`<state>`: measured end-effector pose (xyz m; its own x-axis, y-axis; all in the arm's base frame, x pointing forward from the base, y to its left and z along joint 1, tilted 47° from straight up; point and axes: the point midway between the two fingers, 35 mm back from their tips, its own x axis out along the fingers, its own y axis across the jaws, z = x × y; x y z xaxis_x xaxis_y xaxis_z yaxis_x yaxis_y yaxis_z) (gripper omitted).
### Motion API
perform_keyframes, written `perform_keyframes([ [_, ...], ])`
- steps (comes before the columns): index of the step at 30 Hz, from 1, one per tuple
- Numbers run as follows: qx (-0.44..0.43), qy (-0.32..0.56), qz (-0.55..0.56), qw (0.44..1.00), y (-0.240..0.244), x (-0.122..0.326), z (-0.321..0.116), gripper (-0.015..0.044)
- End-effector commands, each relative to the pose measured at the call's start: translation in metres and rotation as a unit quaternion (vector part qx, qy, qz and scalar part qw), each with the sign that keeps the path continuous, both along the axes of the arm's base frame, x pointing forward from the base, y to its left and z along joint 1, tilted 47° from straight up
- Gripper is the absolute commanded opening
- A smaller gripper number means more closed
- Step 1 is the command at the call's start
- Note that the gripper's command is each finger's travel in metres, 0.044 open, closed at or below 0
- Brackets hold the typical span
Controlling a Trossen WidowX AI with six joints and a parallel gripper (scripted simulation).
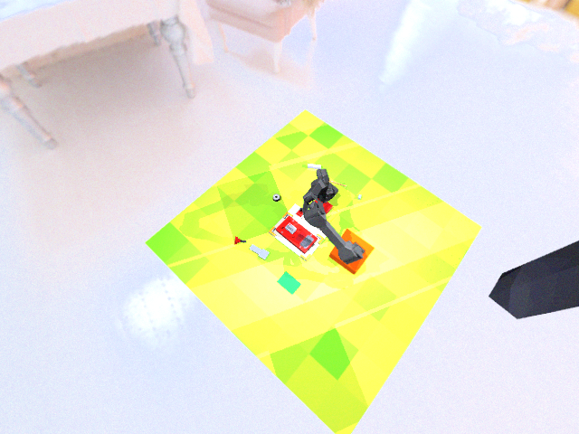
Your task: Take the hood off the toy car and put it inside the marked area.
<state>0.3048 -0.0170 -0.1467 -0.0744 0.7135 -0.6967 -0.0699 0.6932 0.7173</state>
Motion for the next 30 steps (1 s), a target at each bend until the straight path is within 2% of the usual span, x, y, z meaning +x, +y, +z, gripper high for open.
perform_keyframes([
  [1,0.001,0.0,-0.001,1.0,0.002,0.0,-0.002,0.0],
  [9,0.001,0.0,-0.001,1.0,0.005,0.0,-0.004,0.0],
  [25,0.0,0.0,0.0,1.0,0.003,0.0,-0.003,0.042],
  [26,0.0,0.0,0.0,1.0,0.001,0.0,-0.001,0.044],
  [30,0.0,0.0,0.0,1.0,-0.023,0.004,0.02,0.044],
])
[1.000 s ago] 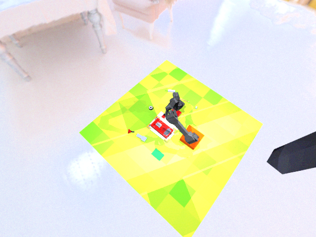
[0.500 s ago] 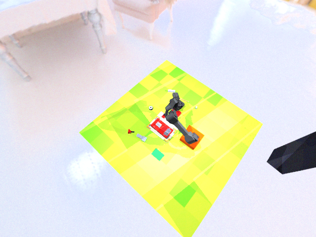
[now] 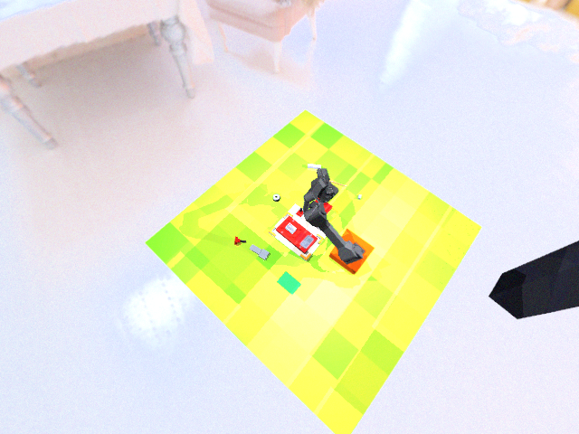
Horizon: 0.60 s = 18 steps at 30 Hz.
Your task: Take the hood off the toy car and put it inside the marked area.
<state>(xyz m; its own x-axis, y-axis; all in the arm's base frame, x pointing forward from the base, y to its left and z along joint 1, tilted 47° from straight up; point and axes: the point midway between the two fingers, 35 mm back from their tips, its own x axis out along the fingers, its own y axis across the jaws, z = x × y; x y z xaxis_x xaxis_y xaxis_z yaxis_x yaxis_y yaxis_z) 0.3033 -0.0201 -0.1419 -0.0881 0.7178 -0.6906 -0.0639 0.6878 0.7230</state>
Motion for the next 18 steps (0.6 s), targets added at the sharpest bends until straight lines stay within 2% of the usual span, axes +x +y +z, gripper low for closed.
perform_keyframes([
  [1,-0.004,-0.006,-0.003,1.0,-0.029,0.007,0.024,0.044],
  [4,-0.002,-0.006,-0.003,1.0,-0.047,0.007,0.042,0.044],
  [18,-0.002,-0.006,-0.003,1.0,-0.047,0.007,0.042,0.044],
])
